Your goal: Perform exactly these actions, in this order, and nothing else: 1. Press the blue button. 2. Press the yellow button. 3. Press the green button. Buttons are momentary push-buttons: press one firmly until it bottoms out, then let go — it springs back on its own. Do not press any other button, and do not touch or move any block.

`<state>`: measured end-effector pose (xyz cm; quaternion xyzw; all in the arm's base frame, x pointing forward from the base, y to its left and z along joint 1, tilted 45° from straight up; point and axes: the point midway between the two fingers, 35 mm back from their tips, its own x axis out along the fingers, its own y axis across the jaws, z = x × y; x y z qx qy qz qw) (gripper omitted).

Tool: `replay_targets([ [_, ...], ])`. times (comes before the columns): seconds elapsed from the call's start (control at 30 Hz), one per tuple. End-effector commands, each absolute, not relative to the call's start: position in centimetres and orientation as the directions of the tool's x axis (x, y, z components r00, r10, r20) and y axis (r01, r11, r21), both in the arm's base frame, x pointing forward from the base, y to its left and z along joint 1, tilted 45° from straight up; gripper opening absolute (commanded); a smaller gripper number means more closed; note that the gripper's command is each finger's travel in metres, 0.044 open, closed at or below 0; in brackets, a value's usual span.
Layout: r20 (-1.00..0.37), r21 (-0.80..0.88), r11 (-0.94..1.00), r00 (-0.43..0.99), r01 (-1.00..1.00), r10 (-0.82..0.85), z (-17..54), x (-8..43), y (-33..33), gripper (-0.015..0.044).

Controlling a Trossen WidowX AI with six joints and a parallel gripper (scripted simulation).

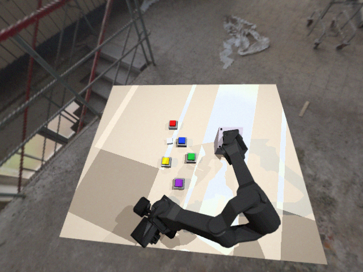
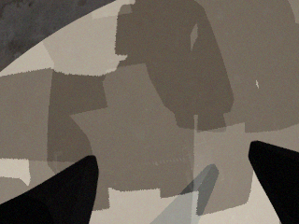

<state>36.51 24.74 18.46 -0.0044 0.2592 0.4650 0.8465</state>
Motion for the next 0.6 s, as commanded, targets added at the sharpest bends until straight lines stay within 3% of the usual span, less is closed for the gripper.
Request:
replay_targets([
  [0.0, -0.571, 0.269, 0.667, 0.442, -0.695, 0.691, 13.9, 38.0, 19.0, 0.0400],
  [0.27, -0.743, 0.358, 0.796, 0.367, -0.488, 0.559, 6.7, 37.1, 7.8, 0.0400],
  [0.57, -0.811, 0.504, 0.837, 0.218, -0.213, 0.543, 1.5, 31.1, -1.8, 0.0400],
])
